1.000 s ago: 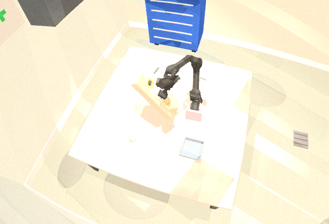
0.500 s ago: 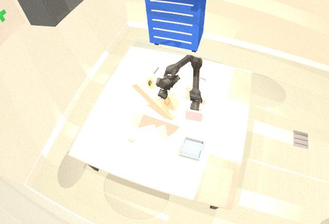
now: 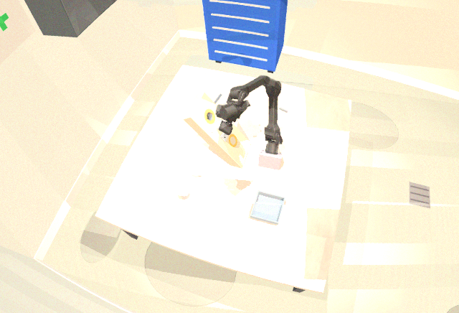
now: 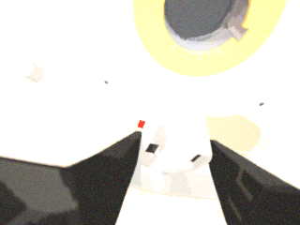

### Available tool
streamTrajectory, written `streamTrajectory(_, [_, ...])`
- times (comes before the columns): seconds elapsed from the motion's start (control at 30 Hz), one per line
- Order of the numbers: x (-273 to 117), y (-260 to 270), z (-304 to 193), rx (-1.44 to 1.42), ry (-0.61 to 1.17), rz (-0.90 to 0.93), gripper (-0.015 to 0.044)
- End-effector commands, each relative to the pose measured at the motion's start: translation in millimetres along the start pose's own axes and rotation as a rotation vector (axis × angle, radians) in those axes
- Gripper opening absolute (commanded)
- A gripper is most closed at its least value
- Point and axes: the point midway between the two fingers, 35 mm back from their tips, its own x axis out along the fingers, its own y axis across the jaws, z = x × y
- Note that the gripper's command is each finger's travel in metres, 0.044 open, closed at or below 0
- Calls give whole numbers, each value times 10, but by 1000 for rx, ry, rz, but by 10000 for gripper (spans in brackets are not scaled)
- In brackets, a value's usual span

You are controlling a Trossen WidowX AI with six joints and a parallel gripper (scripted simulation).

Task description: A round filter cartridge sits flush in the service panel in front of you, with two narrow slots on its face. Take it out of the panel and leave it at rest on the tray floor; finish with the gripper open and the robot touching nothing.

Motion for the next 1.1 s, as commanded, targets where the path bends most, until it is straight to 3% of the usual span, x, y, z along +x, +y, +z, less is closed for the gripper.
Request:
streamTrajectory(0.0, [-268, 13, 49, -35, -46, 48, 0])
streamTrajectory(0.3, [-808, -27, 32, -132, -131, 140, 0])
streamTrajectory(1.07, [-712, 815, 79, -126, -71, 52, 0])
